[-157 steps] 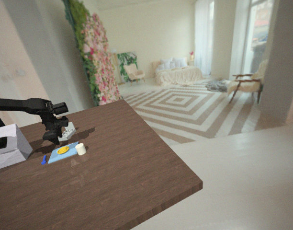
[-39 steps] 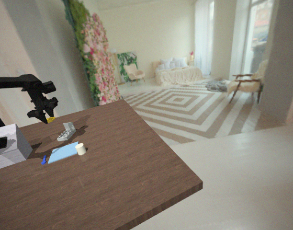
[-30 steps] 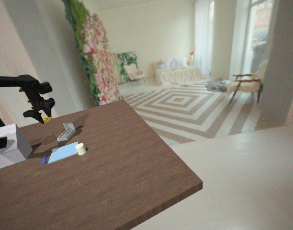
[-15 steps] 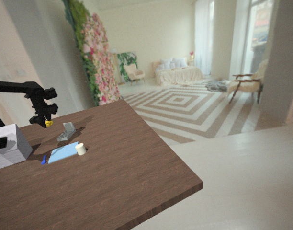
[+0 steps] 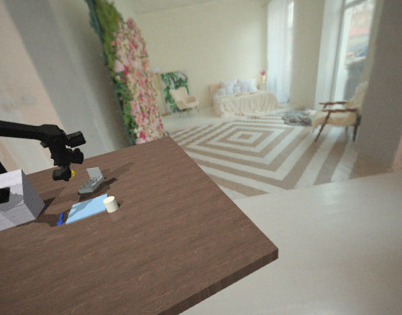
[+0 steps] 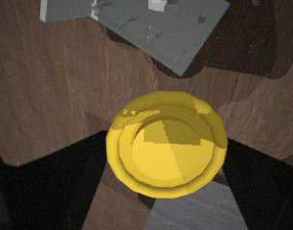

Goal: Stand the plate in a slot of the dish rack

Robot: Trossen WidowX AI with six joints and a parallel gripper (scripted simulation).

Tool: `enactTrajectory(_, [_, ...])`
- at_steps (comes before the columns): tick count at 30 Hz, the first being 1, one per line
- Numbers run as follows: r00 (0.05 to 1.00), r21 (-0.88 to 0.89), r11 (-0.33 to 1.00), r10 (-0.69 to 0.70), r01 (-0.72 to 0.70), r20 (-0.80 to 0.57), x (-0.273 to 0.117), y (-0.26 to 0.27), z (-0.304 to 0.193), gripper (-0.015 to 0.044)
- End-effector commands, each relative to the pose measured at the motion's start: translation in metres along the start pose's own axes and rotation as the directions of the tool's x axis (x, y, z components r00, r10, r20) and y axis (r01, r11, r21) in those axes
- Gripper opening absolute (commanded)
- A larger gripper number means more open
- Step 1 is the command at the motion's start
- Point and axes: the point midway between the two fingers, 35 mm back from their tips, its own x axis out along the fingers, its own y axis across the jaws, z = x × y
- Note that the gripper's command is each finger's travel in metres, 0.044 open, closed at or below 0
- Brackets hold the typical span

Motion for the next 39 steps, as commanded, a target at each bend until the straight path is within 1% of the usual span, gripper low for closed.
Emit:
enactTrajectory(1, [0.997, -0.083, 0.993, 0.078, -0.079, -0.019, 0.01, 0.0, 0.0, 0.0])
enactTrajectory(11, [0.97, -0.259, 0.935, 0.242, -0.241, -0.026, 0.027, -0.001, 0.004, 0.0])
enactTrajectory(22, [0.912, -0.45, 0.815, 0.411, -0.365, 0.005, 0.042, -0.004, 0.008, 0.0])
enactTrajectory(31, [0.845, -0.602, 0.694, 0.532, -0.395, 0.059, 0.051, -0.007, 0.013, 0.0])
enactTrajectory(39, [0.774, -0.726, 0.589, 0.621, -0.355, 0.125, 0.056, -0.012, 0.016, 0.0])
